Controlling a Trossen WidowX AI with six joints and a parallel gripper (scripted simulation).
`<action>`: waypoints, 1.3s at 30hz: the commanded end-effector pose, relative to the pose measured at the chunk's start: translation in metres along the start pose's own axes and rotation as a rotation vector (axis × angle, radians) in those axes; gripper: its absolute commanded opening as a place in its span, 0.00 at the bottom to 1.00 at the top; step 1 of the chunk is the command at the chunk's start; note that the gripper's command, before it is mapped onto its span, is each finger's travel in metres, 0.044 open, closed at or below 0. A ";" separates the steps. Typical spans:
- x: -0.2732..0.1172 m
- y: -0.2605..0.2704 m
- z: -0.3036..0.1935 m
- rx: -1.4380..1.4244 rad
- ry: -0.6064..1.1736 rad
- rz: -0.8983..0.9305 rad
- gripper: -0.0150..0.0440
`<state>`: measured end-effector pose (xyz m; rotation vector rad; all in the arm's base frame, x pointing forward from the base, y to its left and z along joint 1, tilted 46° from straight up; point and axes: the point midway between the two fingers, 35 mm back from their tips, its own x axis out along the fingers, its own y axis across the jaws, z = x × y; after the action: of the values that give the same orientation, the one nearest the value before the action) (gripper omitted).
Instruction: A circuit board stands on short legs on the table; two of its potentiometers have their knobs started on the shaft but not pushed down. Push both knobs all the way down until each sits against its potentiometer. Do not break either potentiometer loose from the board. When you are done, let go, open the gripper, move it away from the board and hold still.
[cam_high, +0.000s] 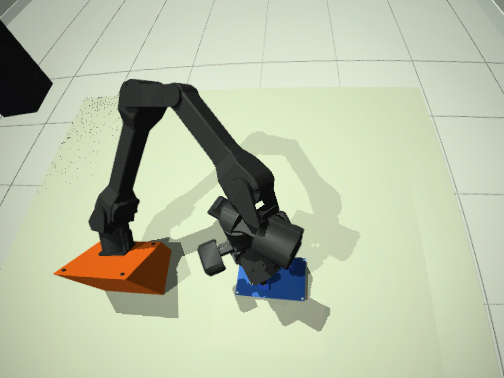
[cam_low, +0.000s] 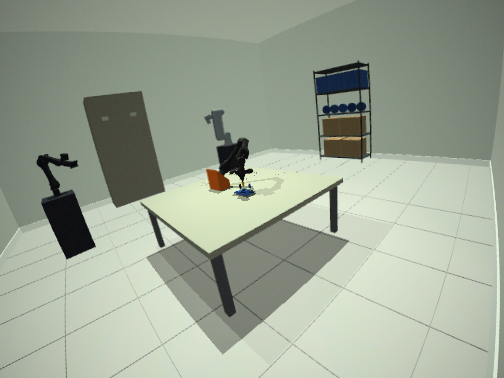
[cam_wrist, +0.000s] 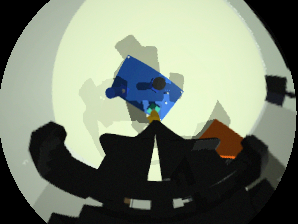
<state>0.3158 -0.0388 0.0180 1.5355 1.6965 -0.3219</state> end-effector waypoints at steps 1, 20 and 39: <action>0.001 0.000 0.000 0.005 0.002 0.004 0.25; 0.003 0.000 0.000 0.005 0.002 0.004 0.25; 0.010 0.000 0.000 0.005 0.002 0.004 0.25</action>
<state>0.3158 -0.0349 0.0136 1.5433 1.6943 -0.3263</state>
